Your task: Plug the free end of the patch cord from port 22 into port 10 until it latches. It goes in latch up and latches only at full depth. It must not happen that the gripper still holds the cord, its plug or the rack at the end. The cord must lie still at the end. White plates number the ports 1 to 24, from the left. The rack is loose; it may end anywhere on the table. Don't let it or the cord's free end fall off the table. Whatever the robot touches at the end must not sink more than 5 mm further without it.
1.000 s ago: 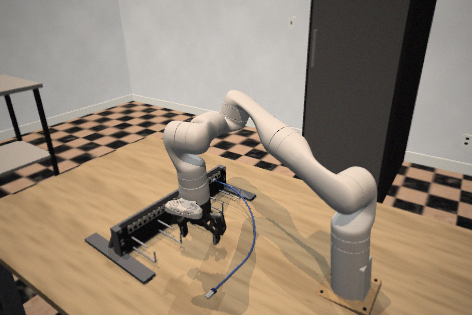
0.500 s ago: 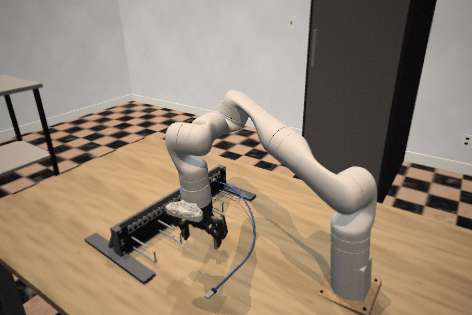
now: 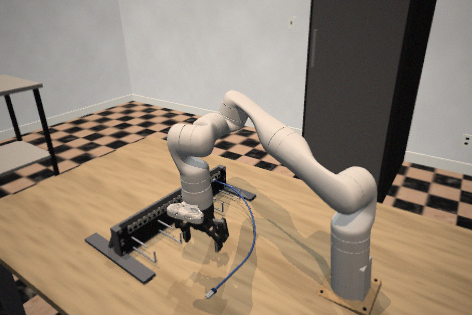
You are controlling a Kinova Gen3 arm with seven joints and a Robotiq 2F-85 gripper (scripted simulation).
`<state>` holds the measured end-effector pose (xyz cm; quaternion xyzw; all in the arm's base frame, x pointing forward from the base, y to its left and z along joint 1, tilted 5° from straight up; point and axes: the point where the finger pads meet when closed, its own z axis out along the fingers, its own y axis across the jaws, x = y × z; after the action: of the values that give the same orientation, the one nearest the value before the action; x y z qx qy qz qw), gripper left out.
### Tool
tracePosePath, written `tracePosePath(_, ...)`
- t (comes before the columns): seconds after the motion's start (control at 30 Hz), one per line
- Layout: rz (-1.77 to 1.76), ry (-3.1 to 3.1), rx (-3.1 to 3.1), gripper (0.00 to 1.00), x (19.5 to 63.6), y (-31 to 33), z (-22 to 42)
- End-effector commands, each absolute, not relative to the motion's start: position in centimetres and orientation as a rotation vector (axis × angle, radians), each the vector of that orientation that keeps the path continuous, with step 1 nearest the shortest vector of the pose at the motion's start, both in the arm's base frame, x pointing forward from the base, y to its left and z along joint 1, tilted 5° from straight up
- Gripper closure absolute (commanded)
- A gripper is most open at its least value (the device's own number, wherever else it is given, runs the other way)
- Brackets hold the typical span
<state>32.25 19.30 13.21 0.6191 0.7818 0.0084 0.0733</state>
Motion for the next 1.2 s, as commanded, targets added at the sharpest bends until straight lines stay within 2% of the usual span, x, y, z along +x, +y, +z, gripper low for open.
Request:
tracePosePath(0.0, 0.037, 2.346, 1.873, 0.00, 31.7, 19.6, 13.3)
tracePosePath(1.17, 0.065, 2.299, 1.969, 0.00, 30.2, 20.5, 12.8)
